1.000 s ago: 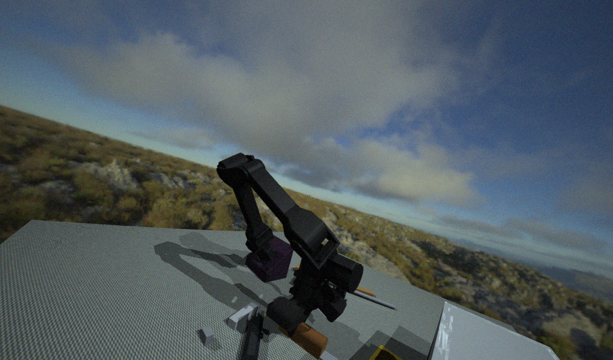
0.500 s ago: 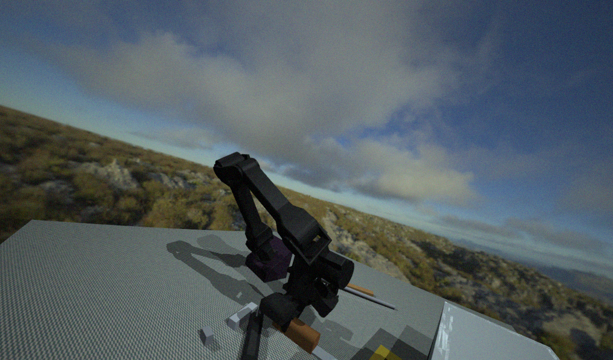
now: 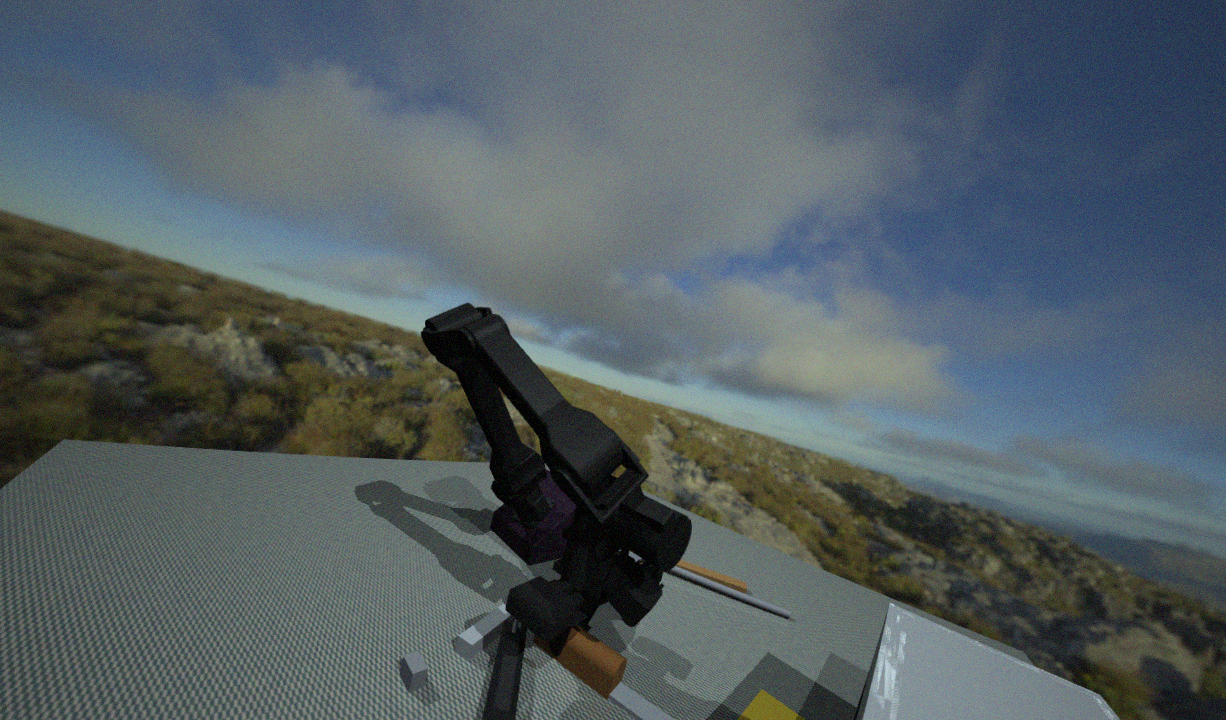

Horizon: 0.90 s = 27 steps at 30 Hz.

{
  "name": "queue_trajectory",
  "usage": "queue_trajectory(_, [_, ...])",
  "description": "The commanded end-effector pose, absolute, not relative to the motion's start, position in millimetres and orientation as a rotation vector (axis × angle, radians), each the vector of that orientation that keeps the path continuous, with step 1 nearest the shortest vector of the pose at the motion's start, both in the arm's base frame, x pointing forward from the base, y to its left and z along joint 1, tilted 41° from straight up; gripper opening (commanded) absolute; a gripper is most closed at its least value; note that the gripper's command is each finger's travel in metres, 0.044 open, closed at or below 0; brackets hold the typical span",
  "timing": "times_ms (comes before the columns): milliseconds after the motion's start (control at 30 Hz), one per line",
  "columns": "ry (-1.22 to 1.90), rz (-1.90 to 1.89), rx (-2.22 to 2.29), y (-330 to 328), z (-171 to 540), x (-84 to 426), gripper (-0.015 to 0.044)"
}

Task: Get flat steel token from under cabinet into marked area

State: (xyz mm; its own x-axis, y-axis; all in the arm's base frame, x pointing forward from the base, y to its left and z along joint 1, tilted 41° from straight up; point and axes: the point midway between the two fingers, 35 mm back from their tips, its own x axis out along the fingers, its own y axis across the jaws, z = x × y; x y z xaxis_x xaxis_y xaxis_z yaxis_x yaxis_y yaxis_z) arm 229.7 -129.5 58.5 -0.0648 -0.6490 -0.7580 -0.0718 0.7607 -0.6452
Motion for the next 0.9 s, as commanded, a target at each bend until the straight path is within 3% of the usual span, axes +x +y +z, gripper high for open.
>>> queue_trajectory(0, [1.593,-0.519,-0.601,-130,59,222,0.0])
queue_trajectory(867, [1.57,-0.565,-0.551,-115,50,221,0.0])
